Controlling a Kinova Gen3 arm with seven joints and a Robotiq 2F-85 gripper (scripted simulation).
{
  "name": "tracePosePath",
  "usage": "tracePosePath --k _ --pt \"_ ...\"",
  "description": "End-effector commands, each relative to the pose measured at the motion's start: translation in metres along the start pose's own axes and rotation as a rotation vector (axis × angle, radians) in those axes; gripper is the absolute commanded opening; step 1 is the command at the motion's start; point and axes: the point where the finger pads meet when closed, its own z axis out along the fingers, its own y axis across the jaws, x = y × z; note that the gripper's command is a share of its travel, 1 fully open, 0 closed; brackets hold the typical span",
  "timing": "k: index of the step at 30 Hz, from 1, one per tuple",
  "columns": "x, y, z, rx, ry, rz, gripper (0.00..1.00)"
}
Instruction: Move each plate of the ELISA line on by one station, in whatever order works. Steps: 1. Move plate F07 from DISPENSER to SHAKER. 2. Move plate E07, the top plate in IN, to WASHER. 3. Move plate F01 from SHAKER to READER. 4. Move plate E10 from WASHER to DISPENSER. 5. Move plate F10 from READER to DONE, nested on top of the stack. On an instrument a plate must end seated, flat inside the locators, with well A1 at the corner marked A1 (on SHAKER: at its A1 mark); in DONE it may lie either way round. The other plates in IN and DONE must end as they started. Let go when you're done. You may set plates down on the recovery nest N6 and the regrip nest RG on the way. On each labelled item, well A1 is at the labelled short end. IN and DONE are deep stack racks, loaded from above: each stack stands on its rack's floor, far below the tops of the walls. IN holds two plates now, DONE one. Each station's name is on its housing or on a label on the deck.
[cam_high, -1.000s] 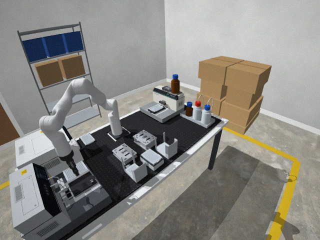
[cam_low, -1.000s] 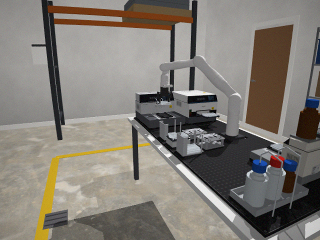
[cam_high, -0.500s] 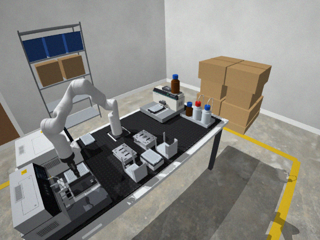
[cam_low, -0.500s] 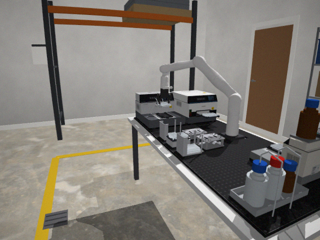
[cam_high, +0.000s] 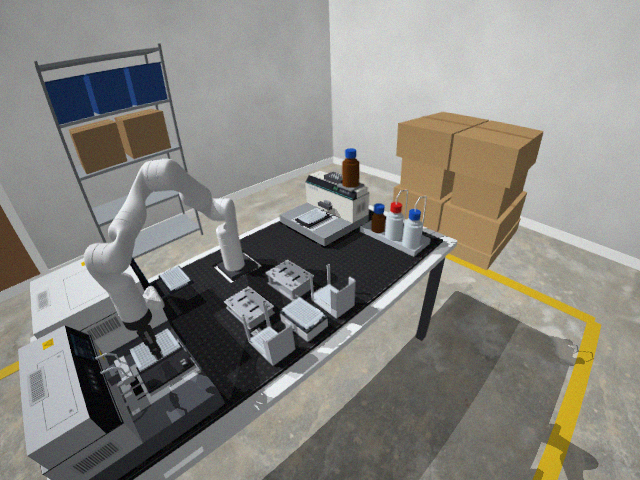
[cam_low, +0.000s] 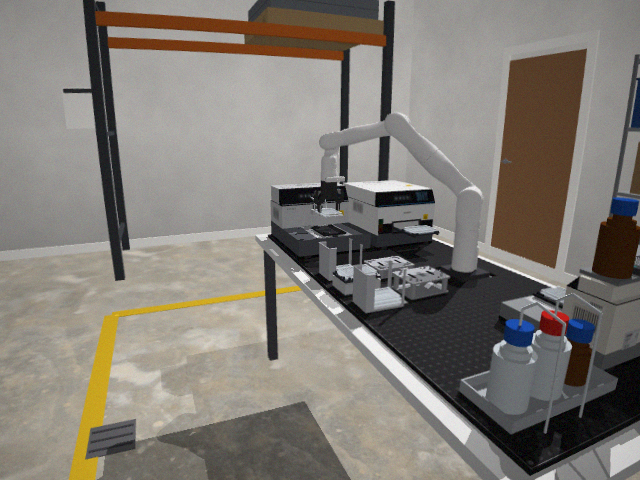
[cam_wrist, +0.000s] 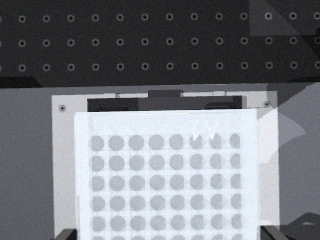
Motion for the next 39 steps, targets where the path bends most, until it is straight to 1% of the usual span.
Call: tracePosePath --k 1,35,39 --pt "0.0 0.0 0.003 -0.002 -0.002 0.0 0.94" --pt "-0.001 0.0 0.043 -0.002 -0.002 0.0 0.94" --pt "-0.001 0.0 0.043 -0.002 -0.002 0.0 0.94"
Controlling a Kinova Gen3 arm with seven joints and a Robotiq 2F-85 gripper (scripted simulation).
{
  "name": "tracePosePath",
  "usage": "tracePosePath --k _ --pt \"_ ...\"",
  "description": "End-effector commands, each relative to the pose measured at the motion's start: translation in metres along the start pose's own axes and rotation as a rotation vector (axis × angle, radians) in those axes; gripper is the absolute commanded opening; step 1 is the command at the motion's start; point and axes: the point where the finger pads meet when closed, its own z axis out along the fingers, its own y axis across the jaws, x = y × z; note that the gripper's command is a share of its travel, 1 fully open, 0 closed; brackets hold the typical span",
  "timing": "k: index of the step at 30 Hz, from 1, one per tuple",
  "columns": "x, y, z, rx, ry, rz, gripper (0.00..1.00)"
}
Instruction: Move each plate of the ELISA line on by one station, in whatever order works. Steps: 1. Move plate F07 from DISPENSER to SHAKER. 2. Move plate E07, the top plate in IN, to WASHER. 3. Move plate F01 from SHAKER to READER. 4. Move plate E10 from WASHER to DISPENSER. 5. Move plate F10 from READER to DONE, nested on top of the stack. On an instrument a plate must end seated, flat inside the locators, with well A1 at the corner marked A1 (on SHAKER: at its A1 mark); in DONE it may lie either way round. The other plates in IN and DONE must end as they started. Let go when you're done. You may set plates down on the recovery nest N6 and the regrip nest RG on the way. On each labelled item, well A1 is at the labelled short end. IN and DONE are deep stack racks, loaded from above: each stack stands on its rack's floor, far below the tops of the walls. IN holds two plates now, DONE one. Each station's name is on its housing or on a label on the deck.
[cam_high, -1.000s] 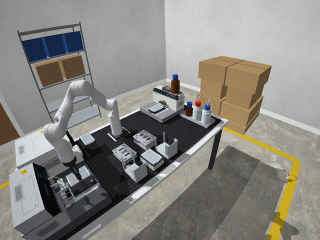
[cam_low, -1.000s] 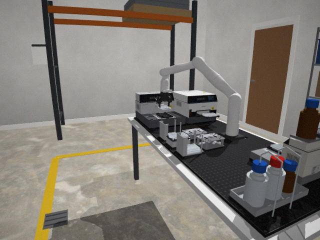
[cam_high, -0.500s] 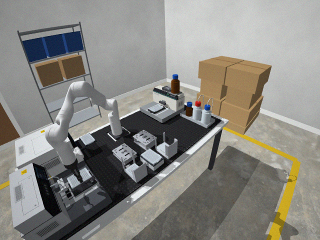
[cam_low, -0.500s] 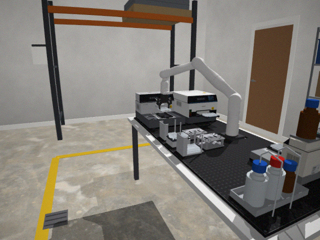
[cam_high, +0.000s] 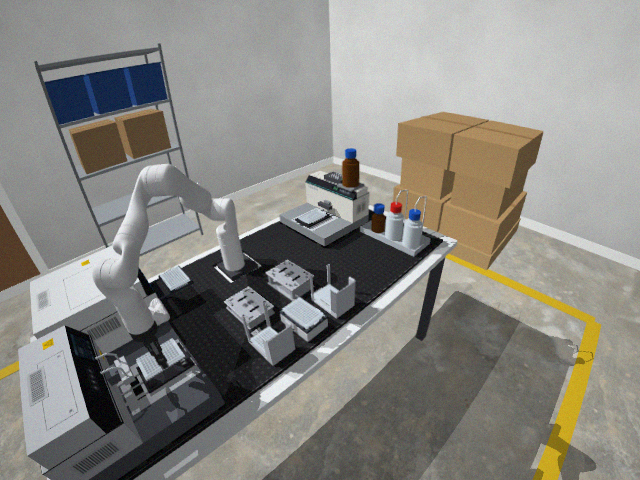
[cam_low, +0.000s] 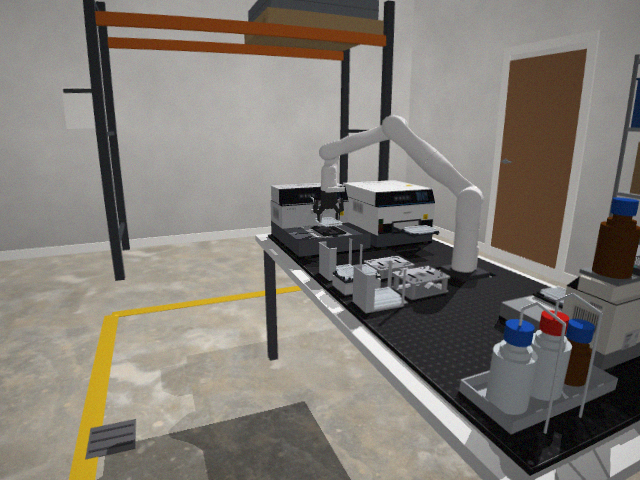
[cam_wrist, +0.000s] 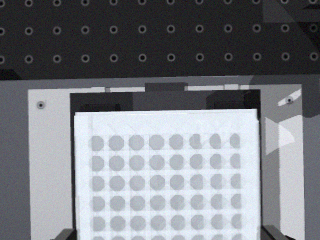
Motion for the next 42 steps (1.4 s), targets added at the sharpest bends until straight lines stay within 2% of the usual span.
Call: tracePosePath --k 1,15,31,42 --pt "0.0 0.0 -0.001 -0.002 -0.002 0.0 0.94" --pt "0.0 0.0 -0.001 -0.002 -0.002 0.0 0.94" --pt "-0.001 0.0 0.017 -0.002 -0.002 0.0 0.94" --pt "-0.001 0.0 0.017 -0.002 -0.002 0.0 0.94"
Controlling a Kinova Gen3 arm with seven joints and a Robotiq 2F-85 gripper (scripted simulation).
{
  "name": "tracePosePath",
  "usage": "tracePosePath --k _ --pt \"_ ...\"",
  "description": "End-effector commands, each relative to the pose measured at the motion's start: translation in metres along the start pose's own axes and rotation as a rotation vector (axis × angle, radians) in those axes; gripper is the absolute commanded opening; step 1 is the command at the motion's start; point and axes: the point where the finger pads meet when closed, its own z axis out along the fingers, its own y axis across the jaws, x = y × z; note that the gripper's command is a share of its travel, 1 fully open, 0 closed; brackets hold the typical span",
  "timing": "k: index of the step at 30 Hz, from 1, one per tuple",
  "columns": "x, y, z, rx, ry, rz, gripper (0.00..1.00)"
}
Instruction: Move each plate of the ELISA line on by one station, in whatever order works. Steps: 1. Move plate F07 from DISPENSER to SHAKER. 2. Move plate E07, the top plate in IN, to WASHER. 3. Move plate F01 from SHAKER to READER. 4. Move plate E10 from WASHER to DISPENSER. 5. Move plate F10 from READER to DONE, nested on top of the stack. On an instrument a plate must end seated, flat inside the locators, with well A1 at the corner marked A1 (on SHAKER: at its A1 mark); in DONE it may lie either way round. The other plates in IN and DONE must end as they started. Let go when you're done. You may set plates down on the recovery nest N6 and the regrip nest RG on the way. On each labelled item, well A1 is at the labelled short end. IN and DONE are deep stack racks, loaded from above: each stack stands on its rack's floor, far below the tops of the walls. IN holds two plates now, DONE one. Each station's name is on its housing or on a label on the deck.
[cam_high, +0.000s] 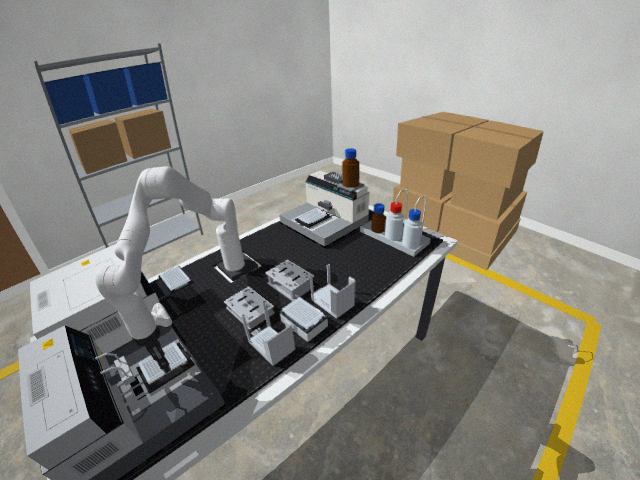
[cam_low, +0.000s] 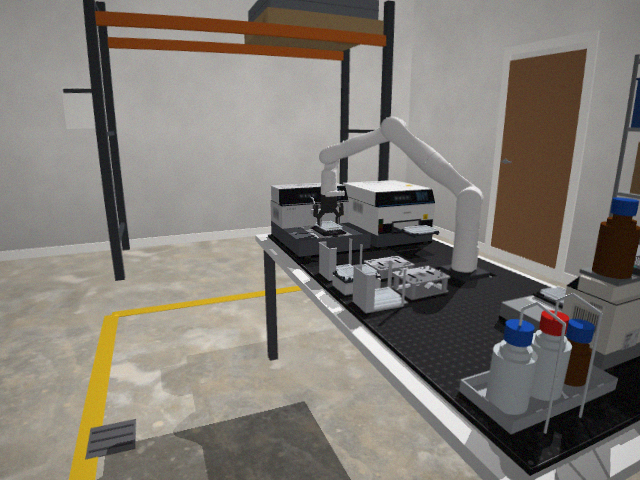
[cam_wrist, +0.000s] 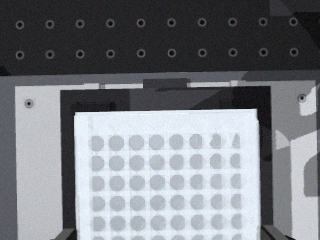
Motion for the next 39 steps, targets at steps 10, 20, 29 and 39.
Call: tracePosePath --k 10,20,29,39 --pt "-0.0005 0.0004 -0.0019 -0.002 -0.002 0.0 0.94" --pt "-0.0005 0.0004 -0.0019 -0.002 -0.002 0.0 0.94" --pt "-0.0005 0.0005 -0.0011 -0.002 -0.002 0.0 0.94" --pt "-0.0006 0.0005 0.0019 -0.002 -0.002 0.0 0.94"
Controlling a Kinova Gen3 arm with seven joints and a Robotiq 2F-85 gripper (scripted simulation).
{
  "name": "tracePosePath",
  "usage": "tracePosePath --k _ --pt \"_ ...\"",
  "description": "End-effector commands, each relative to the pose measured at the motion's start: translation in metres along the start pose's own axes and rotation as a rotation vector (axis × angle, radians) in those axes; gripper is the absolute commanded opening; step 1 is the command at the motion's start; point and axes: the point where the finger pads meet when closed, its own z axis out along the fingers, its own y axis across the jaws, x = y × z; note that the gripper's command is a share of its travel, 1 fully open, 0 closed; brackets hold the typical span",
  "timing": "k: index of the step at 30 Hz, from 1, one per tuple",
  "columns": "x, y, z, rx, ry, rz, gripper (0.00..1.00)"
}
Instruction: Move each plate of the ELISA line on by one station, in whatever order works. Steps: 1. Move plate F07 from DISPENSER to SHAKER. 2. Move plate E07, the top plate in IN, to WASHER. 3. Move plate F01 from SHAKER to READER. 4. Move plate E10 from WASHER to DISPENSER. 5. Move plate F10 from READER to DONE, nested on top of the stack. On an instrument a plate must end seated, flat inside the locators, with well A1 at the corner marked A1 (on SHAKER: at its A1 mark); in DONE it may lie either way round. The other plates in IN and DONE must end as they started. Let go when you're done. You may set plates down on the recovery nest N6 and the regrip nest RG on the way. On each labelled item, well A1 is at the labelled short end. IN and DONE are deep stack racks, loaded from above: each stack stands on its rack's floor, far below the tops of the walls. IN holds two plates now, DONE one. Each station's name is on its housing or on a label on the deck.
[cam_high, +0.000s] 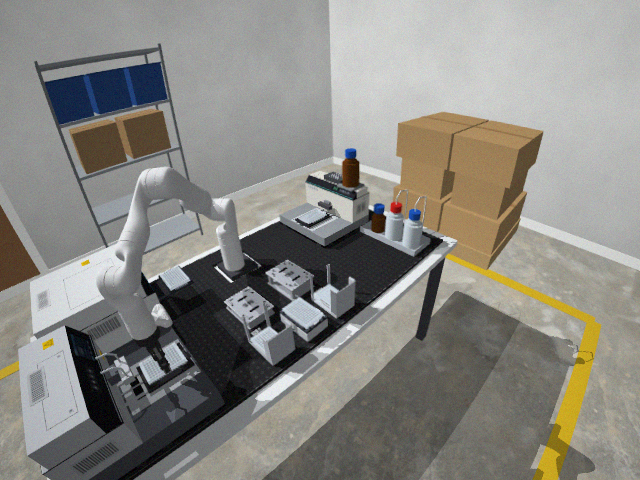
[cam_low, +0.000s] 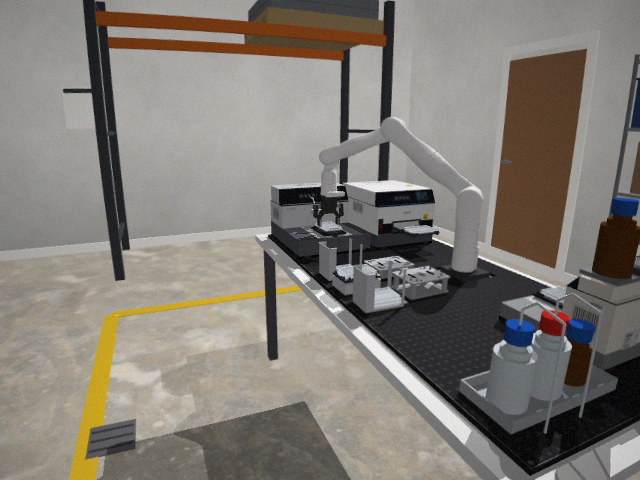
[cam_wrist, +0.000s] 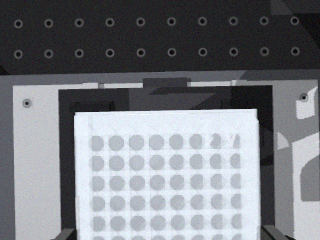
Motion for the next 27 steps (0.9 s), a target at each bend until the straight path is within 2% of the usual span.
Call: tracePosePath --k 1,27 --pt "-0.0005 0.0005 -0.0005 -0.002 -0.002 0.0 0.94" --pt "-0.0005 0.0004 0.0062 -0.002 -0.002 0.0 0.94"
